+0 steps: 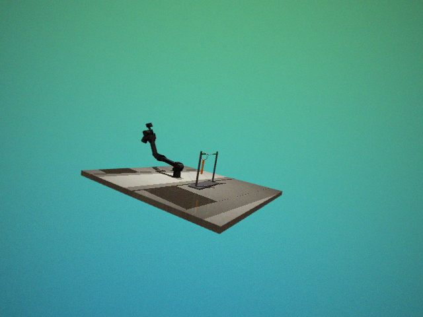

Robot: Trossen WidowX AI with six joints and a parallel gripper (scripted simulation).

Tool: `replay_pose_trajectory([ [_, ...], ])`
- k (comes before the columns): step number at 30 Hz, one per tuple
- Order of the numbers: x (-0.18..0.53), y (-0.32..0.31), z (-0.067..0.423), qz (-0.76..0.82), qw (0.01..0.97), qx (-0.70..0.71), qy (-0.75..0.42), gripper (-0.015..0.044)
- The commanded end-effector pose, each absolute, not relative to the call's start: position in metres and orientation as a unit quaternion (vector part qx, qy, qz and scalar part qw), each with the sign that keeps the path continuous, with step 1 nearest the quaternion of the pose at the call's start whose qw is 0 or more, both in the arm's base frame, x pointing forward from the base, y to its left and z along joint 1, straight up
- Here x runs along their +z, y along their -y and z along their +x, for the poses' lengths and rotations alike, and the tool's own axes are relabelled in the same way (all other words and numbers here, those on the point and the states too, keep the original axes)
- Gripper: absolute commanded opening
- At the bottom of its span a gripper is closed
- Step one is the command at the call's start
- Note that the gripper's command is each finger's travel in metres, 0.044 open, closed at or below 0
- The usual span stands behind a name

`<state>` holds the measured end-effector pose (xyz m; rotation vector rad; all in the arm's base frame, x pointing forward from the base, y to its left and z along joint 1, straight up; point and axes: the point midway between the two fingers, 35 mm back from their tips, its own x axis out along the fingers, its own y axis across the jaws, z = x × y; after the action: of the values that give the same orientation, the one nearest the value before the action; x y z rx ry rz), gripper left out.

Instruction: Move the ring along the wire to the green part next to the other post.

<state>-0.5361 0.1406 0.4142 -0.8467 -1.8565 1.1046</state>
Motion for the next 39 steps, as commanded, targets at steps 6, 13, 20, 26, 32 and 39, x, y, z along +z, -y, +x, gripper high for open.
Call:
replay_pose_trajectory([
  [6, 0.447, -0.149, -0.509, -0.338, 0.419, 0.423, 0.729, 0.0242],
  [13, 0.514, -0.171, -0.433, -0.347, 0.473, 0.400, 0.704, 0.0160],
  [20, 0.575, -0.190, -0.332, -0.355, 0.542, 0.381, 0.660, 0.0160],
  [26, 0.613, -0.193, -0.238, -0.360, 0.598, 0.360, 0.619, 0.0160],
  [32, 0.636, -0.183, -0.142, -0.363, 0.653, 0.336, 0.573, 0.0160],
  [39, 0.643, -0.155, -0.033, -0.362, 0.713, 0.304, 0.518, 0.0160],
])
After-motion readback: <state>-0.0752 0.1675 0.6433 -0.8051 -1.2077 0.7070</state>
